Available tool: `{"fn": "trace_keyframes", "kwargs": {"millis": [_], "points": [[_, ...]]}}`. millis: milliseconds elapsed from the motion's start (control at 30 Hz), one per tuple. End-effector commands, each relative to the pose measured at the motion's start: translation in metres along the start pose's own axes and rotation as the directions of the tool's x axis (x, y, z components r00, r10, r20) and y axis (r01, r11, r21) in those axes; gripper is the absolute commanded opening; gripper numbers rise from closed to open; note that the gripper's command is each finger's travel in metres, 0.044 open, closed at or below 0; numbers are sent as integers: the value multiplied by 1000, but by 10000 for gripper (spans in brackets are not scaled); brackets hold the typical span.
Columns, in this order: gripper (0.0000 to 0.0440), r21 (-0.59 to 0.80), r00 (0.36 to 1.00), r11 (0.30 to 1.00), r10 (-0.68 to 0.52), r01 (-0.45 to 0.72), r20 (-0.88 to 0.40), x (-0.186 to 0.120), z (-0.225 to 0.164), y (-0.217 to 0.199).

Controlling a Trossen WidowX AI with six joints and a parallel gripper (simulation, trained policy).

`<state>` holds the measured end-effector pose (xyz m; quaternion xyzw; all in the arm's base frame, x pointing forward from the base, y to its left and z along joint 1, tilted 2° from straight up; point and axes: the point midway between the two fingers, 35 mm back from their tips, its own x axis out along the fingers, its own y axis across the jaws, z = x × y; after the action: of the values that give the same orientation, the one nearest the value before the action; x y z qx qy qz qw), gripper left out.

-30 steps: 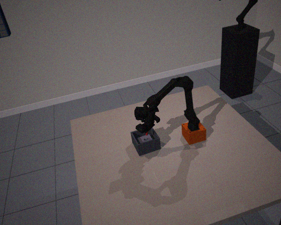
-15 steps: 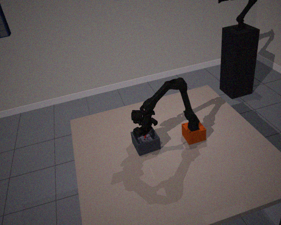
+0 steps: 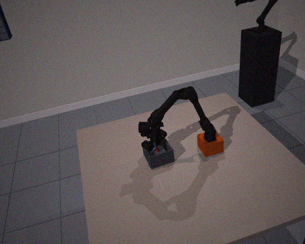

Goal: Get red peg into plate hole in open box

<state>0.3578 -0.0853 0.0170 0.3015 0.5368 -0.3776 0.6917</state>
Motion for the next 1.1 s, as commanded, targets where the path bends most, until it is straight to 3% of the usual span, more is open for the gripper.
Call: {"fn": "trace_keyframes", "kwargs": {"millis": [0, 167, 567, 1067], "points": [[364, -18, 1000, 1000, 0, 1, 23, 0, 16, 6], [440, -26, 998, 1000, 7, -5, 55, 0, 33, 12], [440, 7, 986, 999, 33, -35, 163, -10, 79, 16], [440, 8, 986, 999, 34, -35, 164, -10, 80, 16]]}}
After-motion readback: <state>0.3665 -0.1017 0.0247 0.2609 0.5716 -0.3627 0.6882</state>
